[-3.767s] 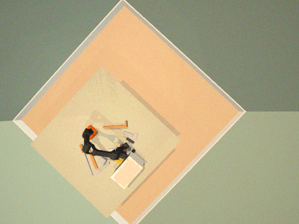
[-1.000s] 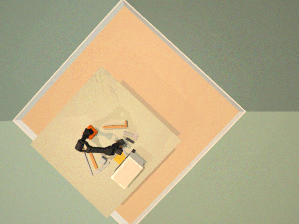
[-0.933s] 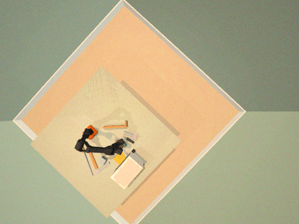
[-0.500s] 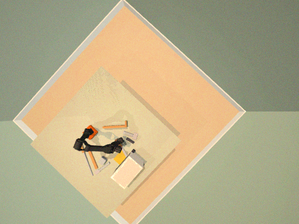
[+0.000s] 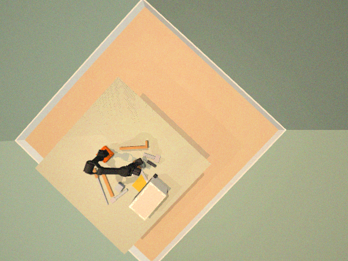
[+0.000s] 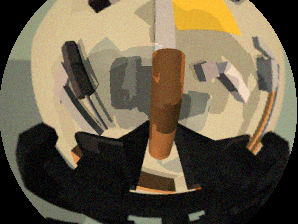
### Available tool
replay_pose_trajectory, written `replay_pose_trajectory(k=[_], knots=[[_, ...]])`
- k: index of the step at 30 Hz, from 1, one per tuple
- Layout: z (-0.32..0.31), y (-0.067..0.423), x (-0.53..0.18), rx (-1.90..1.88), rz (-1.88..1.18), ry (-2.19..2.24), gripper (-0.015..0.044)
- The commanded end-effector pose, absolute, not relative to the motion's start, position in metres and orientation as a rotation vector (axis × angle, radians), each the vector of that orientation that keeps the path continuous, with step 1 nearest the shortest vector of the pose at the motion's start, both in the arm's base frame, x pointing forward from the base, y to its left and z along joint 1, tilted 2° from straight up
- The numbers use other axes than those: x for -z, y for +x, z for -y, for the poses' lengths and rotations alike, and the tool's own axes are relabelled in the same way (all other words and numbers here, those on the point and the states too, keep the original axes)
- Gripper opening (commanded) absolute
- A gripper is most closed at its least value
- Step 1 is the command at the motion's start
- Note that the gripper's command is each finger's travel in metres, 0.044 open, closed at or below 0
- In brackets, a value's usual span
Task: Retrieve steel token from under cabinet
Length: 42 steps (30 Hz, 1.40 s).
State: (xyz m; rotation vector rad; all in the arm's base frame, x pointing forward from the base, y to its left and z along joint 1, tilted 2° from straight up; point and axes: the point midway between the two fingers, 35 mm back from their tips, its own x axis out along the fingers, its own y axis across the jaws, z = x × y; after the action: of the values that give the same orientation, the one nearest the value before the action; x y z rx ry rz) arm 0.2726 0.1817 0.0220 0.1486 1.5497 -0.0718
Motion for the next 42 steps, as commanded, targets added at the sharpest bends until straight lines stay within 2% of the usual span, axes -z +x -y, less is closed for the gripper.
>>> replay_pose_trajectory(k=[1, 42], knots=[[-0.183, 0.265, -0.021, 0.076, -1.550, 0.150, 0.0000], [-0.197, 0.204, -0.020, 0.073, -1.556, 0.150, 0.0000]])
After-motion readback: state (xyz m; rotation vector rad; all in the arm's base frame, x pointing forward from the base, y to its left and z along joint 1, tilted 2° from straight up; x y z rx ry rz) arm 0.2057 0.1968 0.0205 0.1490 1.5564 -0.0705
